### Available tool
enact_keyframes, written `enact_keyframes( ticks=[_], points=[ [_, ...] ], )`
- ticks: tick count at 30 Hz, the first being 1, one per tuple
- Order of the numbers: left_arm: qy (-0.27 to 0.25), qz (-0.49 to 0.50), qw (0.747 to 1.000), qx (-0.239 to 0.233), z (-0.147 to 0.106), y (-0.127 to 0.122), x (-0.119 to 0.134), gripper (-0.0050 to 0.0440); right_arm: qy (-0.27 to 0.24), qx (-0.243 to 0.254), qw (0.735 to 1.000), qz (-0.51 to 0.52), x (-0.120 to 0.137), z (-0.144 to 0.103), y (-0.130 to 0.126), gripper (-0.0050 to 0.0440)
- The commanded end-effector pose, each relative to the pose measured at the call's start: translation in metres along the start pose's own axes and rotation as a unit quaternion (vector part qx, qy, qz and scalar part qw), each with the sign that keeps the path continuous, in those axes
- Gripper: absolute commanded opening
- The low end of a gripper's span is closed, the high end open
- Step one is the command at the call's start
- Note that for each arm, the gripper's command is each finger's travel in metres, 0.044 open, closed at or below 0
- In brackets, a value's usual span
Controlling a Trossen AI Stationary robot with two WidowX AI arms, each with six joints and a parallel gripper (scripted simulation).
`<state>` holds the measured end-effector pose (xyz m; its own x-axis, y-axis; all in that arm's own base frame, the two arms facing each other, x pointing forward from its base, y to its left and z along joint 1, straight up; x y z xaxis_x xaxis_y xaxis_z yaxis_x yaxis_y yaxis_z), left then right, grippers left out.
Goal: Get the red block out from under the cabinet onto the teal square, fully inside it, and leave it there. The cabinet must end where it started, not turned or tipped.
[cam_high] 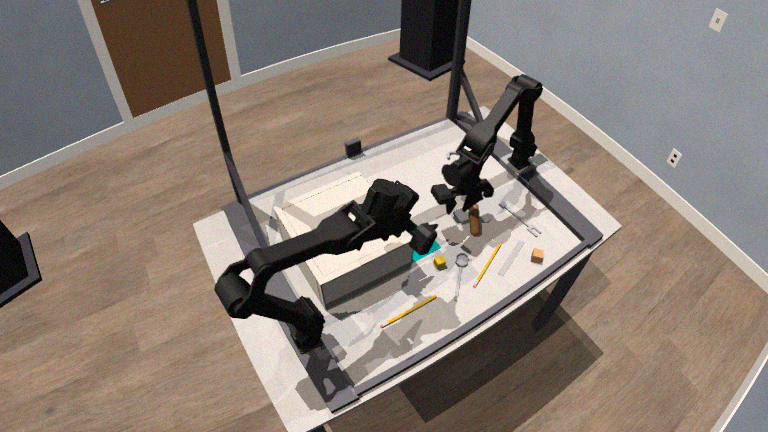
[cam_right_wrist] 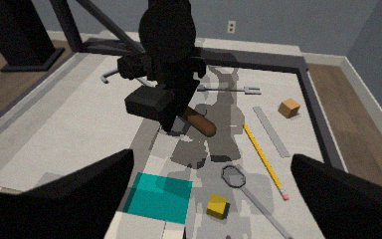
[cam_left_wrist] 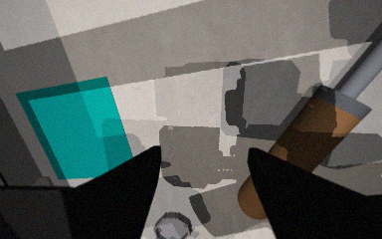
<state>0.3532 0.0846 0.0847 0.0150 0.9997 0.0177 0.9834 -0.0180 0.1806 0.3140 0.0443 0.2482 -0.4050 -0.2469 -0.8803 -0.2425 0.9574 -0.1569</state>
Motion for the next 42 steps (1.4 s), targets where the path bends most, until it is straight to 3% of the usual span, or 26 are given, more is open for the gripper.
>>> enact_keyframes(
  ticks=[1, 4, 6, 11, 19, 28, 42],
  points=[
    [0.017, 0.093, 0.995, -0.008, -0.020, 0.003, 0.000, 0.0253, -0.015, 0.002, 1.000, 0.000, -0.010, -0.005, -0.001, 0.0440],
    [0.022, 0.171, 0.985, 0.014, -0.022, -0.005, 0.001, 0.0253, -0.015, 0.002, 1.000, 0.000, -0.010, -0.005, -0.001, 0.0440],
    [0.007, 0.193, 0.980, 0.044, -0.010, -0.015, 0.008, 0.0253, -0.015, 0.002, 1.000, 0.000, -0.010, -0.005, -0.001, 0.0440],
    [-0.021, 0.185, 0.980, 0.068, -0.005, -0.034, 0.033, 0.0253, -0.015, 0.002, 1.000, 0.000, -0.010, -0.005, -0.001, 0.0440],
    [-0.028, 0.220, 0.971, 0.089, 0.005, -0.048, 0.034, 0.0253, -0.015, 0.002, 1.000, 0.000, -0.010, -0.005, -0.001, 0.0440],
    [-0.028, 0.221, 0.971, 0.087, 0.035, -0.053, 0.033, 0.0212, -0.015, 0.002, 1.000, 0.000, -0.010, -0.005, -0.001, 0.0440],
    [-0.020, 0.221, 0.972, 0.075, 0.035, -0.048, 0.036, 0.0132, -0.015, 0.002, 1.000, 0.000, -0.010, -0.005, -0.001, 0.0440]
  ],
)
Point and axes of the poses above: on each arm, the point midway between the two fingers, 35 mm back from their tips, its own z axis out along the fingers, its own y axis across the jaws, x = y × z, the point moved 2 cm from there along -z, back along the fingers, and after that the axes turned 10 degrees about -z, right-handed, at the moved point
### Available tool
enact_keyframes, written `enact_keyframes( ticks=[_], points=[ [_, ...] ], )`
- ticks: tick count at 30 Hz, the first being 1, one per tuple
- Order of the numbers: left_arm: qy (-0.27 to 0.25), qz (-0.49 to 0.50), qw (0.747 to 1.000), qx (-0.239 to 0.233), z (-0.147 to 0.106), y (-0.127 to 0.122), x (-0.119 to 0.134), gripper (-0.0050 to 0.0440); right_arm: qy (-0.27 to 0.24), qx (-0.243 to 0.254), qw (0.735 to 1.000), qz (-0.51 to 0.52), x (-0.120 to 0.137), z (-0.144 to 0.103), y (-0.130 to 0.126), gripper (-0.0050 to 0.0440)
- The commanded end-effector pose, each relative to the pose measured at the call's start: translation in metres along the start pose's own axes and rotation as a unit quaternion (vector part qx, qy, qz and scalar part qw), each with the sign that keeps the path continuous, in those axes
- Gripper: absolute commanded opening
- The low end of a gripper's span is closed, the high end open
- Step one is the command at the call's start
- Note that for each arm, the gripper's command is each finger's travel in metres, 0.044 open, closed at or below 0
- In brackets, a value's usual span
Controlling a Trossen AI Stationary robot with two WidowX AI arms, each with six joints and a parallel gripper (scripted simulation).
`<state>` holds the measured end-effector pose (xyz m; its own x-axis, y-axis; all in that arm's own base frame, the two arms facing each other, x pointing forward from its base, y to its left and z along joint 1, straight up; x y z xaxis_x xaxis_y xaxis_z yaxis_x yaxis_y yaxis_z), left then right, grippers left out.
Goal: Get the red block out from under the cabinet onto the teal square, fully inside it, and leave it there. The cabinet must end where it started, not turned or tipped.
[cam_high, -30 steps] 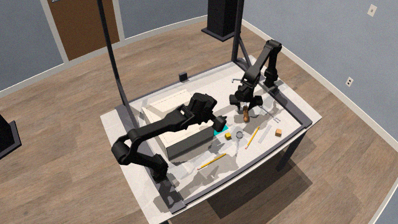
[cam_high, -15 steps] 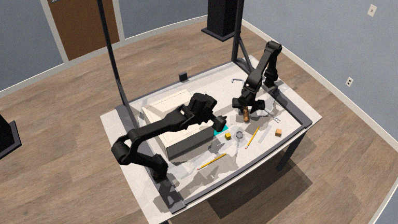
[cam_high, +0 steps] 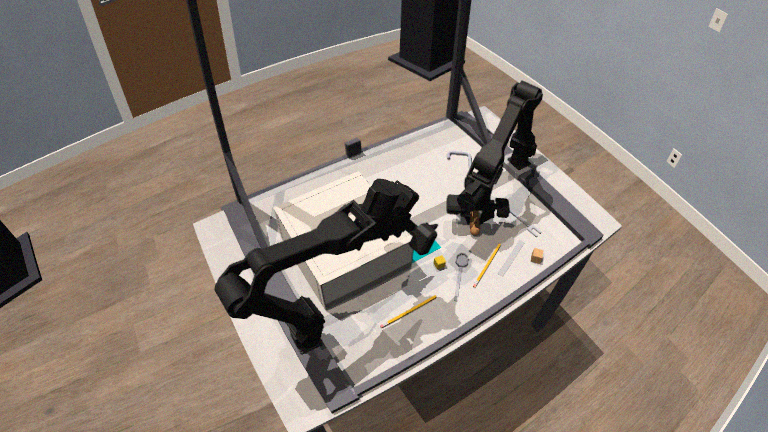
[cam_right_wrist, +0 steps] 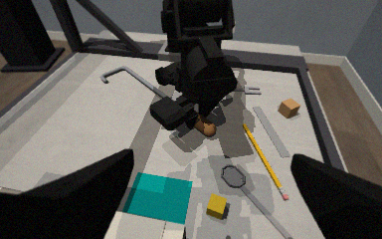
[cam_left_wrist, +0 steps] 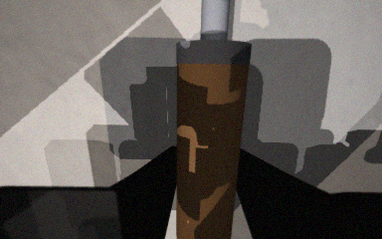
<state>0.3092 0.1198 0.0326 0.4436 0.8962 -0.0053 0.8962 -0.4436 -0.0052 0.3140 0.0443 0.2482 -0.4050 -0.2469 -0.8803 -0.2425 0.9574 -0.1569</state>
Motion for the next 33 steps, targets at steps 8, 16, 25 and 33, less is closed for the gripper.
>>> enact_keyframes(
  ticks=[8, 16, 25, 33],
  points=[
    [0.012, 0.001, 1.000, -0.011, -0.009, 0.001, 0.001, 0.0105, -0.015, 0.002, 1.000, 0.000, -0.010, -0.005, -0.001, 0.0440],
    [0.011, -0.103, 0.995, -0.012, -0.008, -0.020, -0.012, 0.0110, -0.027, -0.023, 0.999, -0.014, -0.020, 0.002, 0.007, 0.0440],
    [0.009, -0.194, 0.981, -0.013, -0.007, -0.036, -0.029, 0.0110, -0.052, -0.087, 0.994, -0.045, -0.036, 0.020, 0.031, 0.0440],
    [0.007, -0.296, 0.955, -0.013, -0.006, -0.050, -0.051, 0.0110, -0.069, -0.130, 0.987, -0.067, -0.046, 0.031, 0.048, 0.0440]
  ],
)
Point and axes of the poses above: on each arm, the point midway between the two fingers, 35 mm back from their tips, its own z axis out along the fingers, its own y axis across the jaws, x = y × z, the point moved 2 cm from there along -z, back along the fingers, and after that the axes turned 10 degrees about -z, right-handed, at the moved point
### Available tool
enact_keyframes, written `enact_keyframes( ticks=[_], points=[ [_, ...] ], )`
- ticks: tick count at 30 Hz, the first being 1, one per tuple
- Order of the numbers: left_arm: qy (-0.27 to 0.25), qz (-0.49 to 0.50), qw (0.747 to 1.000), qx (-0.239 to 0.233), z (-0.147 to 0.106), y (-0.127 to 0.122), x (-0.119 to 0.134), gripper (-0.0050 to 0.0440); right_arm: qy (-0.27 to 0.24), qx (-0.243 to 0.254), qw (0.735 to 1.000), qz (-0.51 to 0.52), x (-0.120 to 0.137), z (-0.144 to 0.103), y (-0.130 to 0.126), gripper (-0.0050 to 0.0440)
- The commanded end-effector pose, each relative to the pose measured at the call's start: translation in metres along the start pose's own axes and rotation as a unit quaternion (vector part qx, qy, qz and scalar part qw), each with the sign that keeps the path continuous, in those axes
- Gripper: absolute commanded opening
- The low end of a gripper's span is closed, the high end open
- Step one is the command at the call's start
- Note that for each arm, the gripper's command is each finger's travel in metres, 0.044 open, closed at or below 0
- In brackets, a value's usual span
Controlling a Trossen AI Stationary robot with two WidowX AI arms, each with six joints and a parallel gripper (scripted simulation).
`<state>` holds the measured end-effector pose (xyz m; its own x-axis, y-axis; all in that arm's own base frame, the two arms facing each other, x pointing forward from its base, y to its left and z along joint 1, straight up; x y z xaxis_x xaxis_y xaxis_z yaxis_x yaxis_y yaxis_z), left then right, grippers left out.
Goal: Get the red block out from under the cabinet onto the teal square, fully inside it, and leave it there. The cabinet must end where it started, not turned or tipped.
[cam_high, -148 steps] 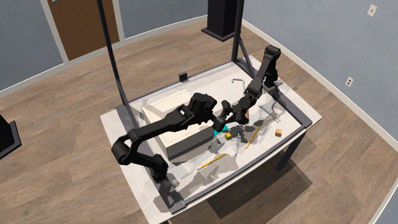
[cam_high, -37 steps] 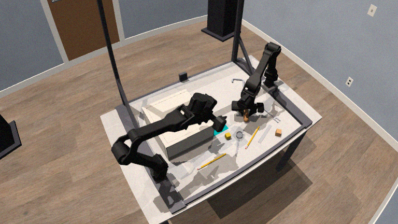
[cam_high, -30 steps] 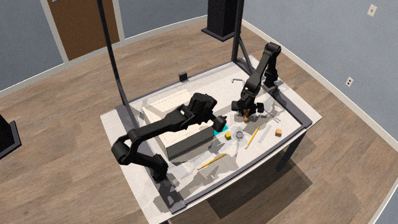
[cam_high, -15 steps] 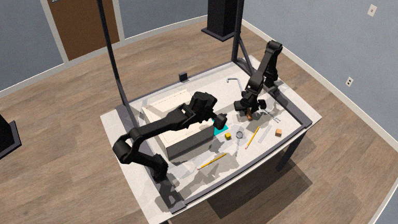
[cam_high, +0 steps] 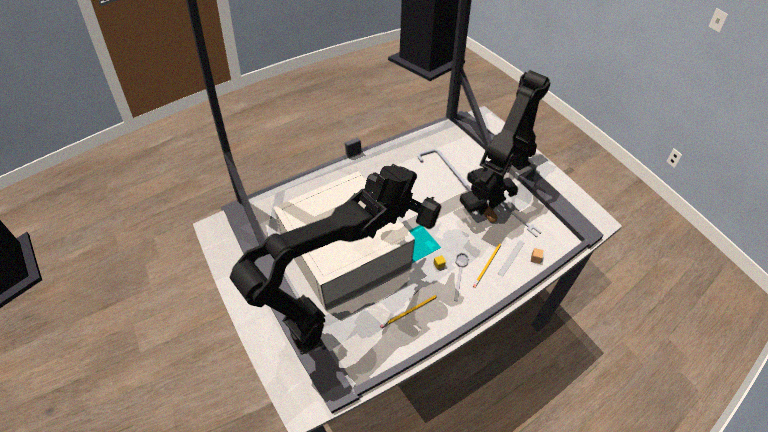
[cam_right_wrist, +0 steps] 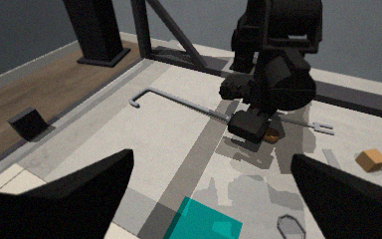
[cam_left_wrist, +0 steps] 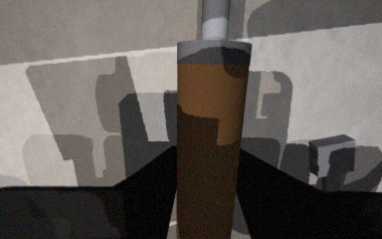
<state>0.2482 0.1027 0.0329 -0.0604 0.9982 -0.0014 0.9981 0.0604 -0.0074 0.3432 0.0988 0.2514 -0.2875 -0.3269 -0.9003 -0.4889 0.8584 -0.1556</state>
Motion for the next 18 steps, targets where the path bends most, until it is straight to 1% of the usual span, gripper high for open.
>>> enact_keyframes(
  ticks=[1, 4, 6, 9, 18],
  points=[
    [0.003, -0.054, 0.998, -0.015, -0.006, -0.009, -0.008, 0.0110, -0.026, -0.012, 1.000, -0.014, -0.019, 0.001, 0.002, 0.0440],
    [0.002, -0.094, 0.995, -0.015, -0.005, -0.017, -0.014, 0.0110, -0.027, -0.015, 0.999, -0.016, -0.019, 0.002, 0.003, 0.0440],
    [0.002, -0.094, 0.995, -0.015, -0.005, -0.017, -0.014, 0.0110, -0.027, -0.015, 0.999, -0.016, -0.019, 0.002, 0.003, 0.0440],
    [0.003, -0.134, 0.991, -0.014, -0.005, -0.025, -0.020, 0.0110, -0.027, -0.014, 0.999, -0.014, -0.019, 0.002, 0.003, 0.0440],
    [0.000, -0.253, 0.968, -0.011, -0.003, -0.044, -0.043, 0.0110, -0.023, -0.013, 1.000, -0.012, -0.015, 0.002, 0.003, 0.0440]
  ],
)
Point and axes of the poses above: on each arm, the point midway between the two fingers, 35 mm back from their tips, its own z axis out along the fingers, its own y axis across the jaws, x = y × z, the point moved 2 cm from there along -z, back along the fingers, and after that the axes turned 10 degrees about -z, right-handed, at the moved point
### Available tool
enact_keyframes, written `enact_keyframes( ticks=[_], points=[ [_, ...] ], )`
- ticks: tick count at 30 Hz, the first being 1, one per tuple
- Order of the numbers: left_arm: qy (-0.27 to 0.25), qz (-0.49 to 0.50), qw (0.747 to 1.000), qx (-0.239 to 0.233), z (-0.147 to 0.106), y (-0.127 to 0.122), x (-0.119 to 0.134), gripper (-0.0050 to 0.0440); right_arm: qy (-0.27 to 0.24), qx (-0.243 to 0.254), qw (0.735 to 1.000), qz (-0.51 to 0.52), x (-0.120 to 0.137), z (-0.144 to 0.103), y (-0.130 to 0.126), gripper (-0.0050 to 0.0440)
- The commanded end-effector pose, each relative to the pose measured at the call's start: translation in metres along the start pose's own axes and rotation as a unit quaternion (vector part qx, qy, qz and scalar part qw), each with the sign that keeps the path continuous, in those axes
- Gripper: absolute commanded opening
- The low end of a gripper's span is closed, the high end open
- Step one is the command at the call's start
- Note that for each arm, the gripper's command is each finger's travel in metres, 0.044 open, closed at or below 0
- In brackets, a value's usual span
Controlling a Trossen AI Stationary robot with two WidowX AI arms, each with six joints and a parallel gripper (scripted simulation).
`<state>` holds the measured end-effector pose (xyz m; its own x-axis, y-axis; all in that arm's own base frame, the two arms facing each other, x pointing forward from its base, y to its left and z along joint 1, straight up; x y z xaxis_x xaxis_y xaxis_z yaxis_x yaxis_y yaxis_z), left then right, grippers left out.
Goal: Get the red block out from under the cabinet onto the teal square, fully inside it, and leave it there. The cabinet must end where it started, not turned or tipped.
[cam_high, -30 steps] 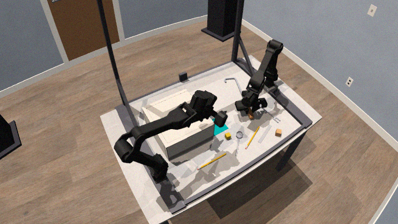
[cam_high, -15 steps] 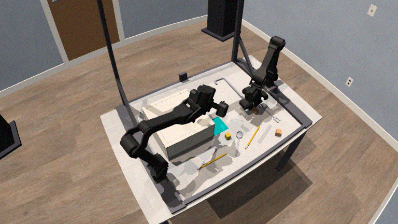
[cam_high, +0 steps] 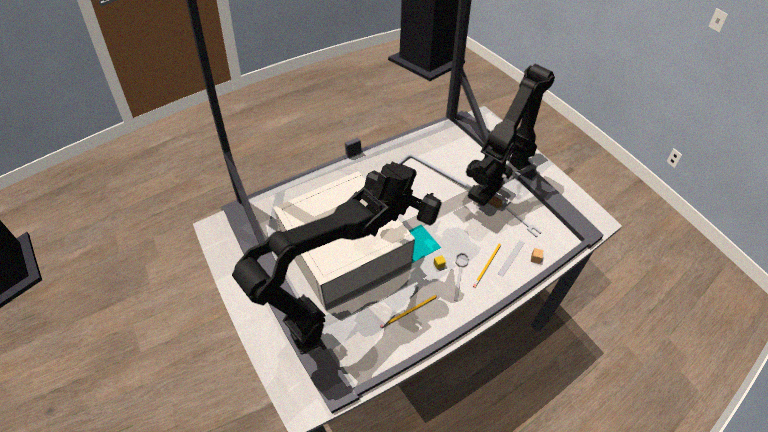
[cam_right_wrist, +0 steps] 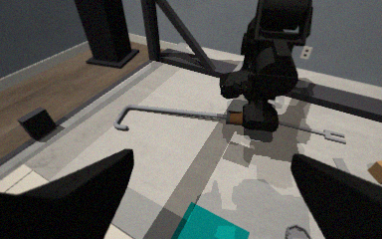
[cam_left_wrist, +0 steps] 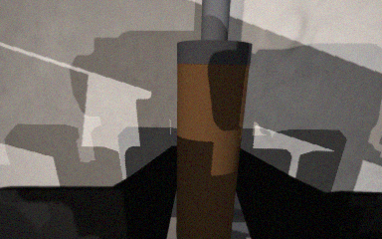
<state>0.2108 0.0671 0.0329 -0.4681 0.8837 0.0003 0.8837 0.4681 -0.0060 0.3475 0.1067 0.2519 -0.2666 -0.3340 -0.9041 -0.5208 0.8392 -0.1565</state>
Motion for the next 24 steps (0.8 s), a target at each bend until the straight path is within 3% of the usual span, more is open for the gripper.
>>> enact_keyframes(
  ticks=[1, 10, 24],
  points=[
    [-0.001, -0.055, 0.998, -0.010, -0.004, -0.011, -0.008, 0.0110, -0.015, 0.003, 1.000, -0.005, -0.011, -0.005, -0.002, 0.0440],
    [-0.002, -0.140, 0.990, -0.009, -0.003, -0.027, -0.021, 0.0110, -0.015, 0.003, 1.000, -0.005, -0.011, -0.005, -0.002, 0.0440],
    [-0.005, -0.297, 0.955, -0.010, -0.004, -0.049, -0.053, 0.0110, -0.015, 0.003, 1.000, -0.005, -0.011, -0.005, -0.002, 0.0440]
  ],
)
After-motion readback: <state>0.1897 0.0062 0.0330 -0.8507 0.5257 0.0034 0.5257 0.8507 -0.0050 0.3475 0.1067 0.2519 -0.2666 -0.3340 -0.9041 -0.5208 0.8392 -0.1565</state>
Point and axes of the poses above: on each arm, the point midway between the two fingers, 35 mm back from their tips, its own z axis out along the fingers, its own y axis across the jaws, x = y × z, the point moved 2 cm from there along -z, back along the fingers, and after that the axes turned 10 degrees about -z, right-handed, at the moved point
